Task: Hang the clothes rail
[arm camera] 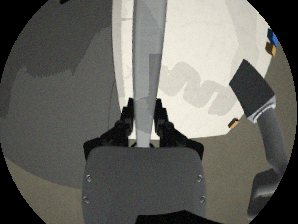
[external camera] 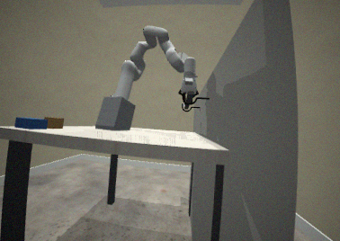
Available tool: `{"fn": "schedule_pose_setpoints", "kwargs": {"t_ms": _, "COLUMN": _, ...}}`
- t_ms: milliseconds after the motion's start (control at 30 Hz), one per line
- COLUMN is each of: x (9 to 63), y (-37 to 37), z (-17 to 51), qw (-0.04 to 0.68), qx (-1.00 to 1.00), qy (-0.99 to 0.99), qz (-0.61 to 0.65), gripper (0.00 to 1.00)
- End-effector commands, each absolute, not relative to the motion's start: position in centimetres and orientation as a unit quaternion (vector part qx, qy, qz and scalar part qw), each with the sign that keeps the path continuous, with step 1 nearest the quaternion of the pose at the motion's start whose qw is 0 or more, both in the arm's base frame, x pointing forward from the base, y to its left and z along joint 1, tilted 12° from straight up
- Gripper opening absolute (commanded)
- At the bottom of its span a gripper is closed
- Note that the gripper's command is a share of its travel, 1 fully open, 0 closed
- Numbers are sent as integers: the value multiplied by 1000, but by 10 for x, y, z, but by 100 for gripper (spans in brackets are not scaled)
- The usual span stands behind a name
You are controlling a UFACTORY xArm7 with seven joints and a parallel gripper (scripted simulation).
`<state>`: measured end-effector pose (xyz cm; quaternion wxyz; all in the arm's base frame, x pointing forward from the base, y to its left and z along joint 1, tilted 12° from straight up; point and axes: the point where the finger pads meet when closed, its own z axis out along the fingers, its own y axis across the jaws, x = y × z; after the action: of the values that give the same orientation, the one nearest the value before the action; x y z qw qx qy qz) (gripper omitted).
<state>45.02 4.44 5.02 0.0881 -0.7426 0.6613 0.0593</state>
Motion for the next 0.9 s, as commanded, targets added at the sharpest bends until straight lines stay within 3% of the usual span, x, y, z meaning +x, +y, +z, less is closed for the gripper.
{"fn": "schedule_pose_setpoints", "kwargs": {"t_ms": 0, "x": 452, "y": 44, "z": 52, "qw": 90, "qx": -742, "qy": 662, "qz": 58, "gripper": 0}}
{"fn": "schedule_pose_setpoints", "kwargs": {"t_ms": 867, "x": 452, "y": 47, "z": 39, "qw": 89, "qx": -742, "qy": 662, "qz": 58, "gripper": 0}}
